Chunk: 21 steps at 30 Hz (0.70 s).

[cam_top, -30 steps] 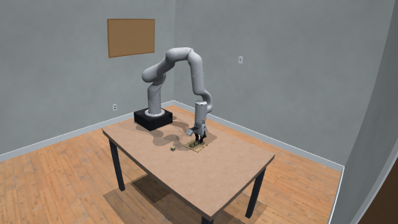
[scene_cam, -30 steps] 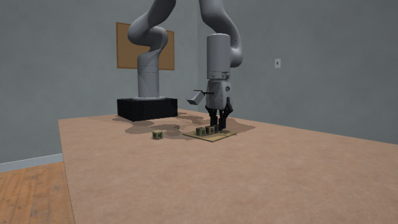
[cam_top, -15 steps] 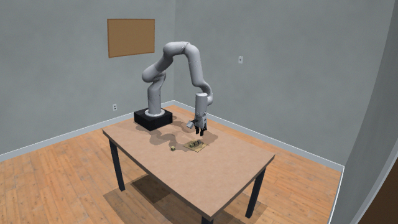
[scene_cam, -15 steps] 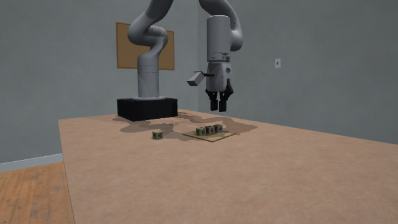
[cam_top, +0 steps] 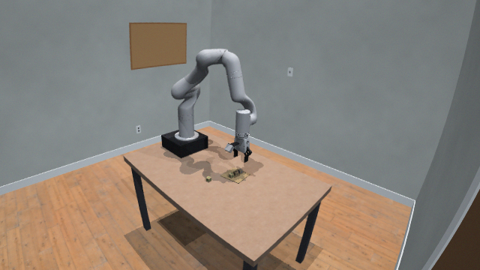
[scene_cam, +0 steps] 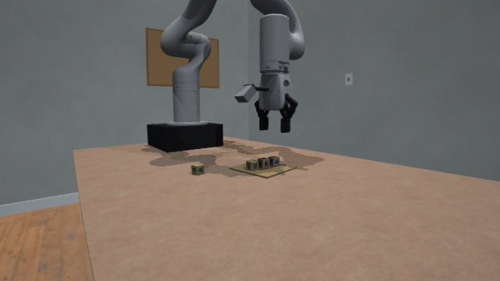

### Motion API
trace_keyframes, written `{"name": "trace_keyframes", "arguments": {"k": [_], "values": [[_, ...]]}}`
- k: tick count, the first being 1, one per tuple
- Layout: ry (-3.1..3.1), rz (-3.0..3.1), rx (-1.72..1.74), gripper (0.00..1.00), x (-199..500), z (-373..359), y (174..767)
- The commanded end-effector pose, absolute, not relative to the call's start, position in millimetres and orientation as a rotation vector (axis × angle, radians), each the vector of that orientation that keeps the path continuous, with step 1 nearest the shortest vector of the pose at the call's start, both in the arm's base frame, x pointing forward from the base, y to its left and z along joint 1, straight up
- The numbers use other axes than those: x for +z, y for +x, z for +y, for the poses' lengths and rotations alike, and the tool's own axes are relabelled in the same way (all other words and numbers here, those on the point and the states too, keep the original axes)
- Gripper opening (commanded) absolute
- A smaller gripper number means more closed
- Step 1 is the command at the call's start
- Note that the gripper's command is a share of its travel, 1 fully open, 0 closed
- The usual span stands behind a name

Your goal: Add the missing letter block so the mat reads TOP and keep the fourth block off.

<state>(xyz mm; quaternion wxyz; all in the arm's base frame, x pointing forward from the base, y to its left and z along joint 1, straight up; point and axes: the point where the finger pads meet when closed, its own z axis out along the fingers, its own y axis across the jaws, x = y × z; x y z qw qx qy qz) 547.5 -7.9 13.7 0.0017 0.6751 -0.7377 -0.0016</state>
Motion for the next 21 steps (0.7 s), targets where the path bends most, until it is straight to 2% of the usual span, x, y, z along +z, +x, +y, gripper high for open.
{"name": "trace_keyframes", "arguments": {"k": [1, 21], "values": [[2.120, -2.316, -0.003, 1.00, 15, -8, 548], [2.120, -2.316, -0.003, 1.00, 28, -8, 549]]}}
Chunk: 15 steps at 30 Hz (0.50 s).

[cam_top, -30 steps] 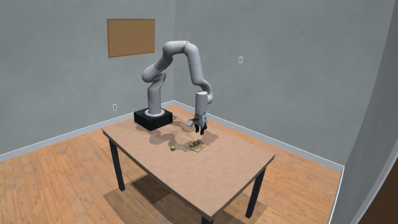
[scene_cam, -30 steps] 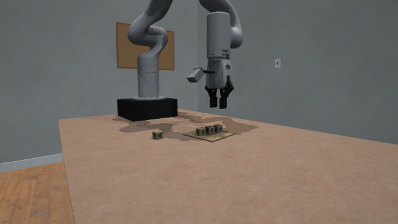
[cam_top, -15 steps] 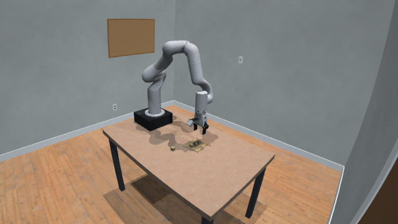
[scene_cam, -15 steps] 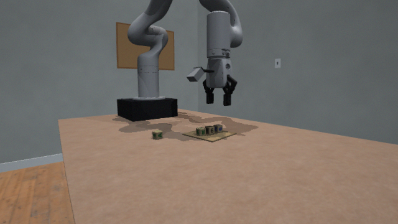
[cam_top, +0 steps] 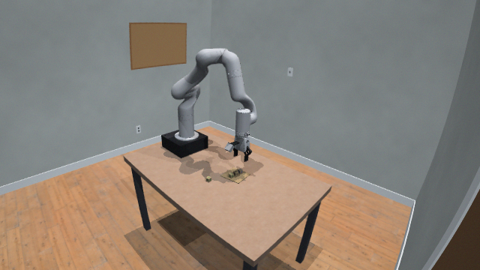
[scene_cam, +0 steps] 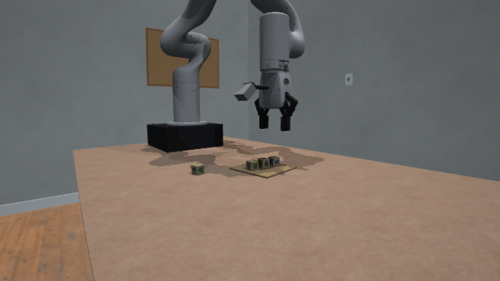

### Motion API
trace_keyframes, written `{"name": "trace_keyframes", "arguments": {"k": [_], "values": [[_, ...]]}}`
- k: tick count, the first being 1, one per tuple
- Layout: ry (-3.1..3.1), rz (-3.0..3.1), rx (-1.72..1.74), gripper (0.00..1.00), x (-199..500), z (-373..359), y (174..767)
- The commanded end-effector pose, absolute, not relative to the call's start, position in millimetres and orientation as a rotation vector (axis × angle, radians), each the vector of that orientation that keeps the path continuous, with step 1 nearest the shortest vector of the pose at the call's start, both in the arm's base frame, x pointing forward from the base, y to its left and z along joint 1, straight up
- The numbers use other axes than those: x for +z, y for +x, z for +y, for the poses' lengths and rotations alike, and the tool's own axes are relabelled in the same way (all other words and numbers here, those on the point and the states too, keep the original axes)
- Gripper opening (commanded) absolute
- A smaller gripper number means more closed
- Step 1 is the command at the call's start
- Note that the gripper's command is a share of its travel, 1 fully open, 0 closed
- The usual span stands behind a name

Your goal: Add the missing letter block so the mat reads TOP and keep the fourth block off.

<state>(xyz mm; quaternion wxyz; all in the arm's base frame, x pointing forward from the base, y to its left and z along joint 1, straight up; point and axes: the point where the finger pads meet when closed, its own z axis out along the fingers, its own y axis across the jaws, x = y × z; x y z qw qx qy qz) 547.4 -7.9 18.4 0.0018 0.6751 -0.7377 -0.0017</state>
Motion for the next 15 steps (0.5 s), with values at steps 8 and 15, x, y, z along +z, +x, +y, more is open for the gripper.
{"name": "trace_keyframes", "arguments": {"k": [8, 15], "values": [[2.120, -2.316, -0.003, 1.00, 66, -8, 549], [2.120, -2.316, -0.003, 1.00, 87, -8, 549]]}}
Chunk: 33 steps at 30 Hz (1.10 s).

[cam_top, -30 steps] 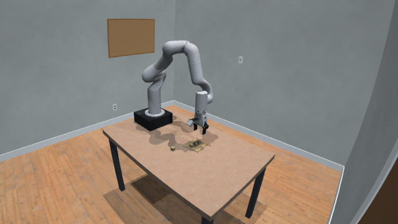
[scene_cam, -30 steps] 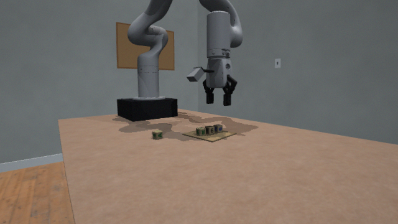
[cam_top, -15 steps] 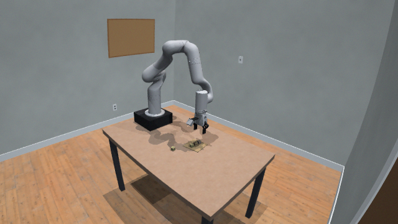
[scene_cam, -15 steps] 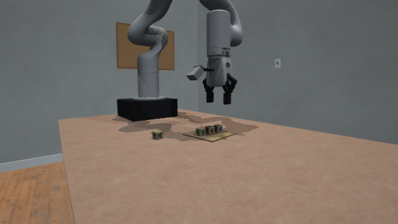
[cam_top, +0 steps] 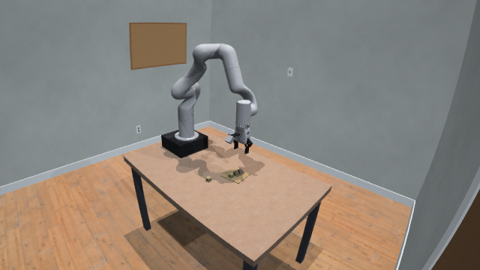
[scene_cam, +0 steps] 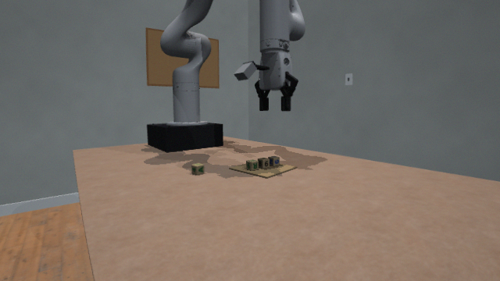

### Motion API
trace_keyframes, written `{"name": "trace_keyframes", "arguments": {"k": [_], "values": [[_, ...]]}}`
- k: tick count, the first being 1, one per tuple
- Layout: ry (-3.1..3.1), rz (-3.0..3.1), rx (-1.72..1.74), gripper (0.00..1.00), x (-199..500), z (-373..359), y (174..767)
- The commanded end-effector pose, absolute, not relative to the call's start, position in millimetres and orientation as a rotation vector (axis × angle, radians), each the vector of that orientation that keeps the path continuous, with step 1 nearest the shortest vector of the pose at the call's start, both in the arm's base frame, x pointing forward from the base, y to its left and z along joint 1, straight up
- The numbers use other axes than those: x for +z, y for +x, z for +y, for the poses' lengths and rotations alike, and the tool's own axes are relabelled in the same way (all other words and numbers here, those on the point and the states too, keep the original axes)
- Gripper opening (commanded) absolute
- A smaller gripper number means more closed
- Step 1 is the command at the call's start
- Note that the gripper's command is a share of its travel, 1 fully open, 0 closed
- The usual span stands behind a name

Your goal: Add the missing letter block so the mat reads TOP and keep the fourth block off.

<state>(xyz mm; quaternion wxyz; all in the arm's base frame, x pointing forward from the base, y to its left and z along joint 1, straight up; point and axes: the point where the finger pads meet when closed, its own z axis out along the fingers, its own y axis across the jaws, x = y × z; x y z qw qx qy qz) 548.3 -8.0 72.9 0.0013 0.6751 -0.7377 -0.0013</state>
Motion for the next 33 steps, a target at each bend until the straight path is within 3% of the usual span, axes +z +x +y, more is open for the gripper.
{"name": "trace_keyframes", "arguments": {"k": [1, 33], "values": [[2.120, -2.316, -0.003, 1.00, 90.5, -8.0, 548.7], [2.120, -2.316, -0.003, 1.00, 98.1, -8.0, 548.7]]}}
